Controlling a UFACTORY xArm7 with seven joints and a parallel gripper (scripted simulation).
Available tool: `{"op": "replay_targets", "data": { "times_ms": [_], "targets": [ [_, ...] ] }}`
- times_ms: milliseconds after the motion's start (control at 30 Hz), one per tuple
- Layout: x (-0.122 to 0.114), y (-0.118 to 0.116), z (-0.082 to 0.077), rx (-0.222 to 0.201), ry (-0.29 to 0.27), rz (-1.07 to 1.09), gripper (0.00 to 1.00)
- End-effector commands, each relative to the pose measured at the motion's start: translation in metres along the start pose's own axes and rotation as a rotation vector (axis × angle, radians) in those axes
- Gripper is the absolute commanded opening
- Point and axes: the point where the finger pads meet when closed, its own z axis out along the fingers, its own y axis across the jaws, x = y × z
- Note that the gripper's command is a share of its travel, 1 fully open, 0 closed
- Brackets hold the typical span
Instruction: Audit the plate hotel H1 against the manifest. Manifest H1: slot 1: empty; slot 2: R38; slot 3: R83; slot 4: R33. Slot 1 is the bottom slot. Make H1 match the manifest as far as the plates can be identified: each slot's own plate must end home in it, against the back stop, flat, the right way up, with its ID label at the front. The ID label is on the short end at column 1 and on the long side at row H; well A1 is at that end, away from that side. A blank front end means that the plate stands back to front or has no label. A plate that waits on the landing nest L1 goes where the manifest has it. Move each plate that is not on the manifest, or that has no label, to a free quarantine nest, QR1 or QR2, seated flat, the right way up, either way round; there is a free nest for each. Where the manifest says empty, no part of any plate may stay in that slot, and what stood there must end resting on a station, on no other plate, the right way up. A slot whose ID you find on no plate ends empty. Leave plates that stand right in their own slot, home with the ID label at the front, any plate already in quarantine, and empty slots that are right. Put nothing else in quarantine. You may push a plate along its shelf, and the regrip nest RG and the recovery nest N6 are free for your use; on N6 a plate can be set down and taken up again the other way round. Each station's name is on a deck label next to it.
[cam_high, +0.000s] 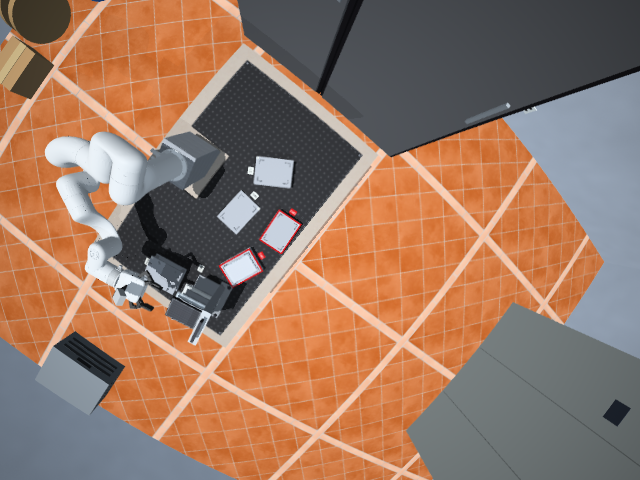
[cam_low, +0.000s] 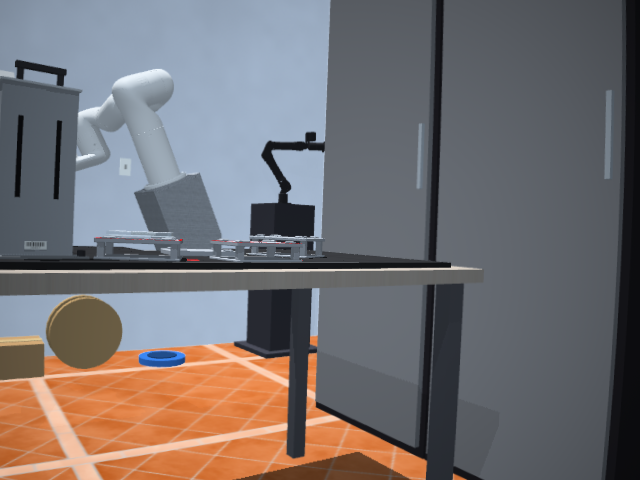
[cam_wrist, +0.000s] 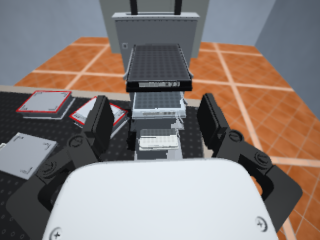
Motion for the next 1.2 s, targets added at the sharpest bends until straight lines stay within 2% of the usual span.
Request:
{"op": "replay_targets", "data": {
  "times_ms": [0,233,400,833,1167],
  "targets": [
    [-0.013,0.0,0.0,0.0,0.0,-0.003,1.0],
    [-0.026,0.0,0.0,0.0,0.0,-0.003,1.0],
    [-0.026,0.0,0.0,0.0,0.0,-0.003,1.0],
    [-0.026,0.0,0.029,0.0,0.001,-0.004,1.0],
    [-0.026,0.0,0.03,0.0,0.001,-0.004,1.0]
  ]
}}
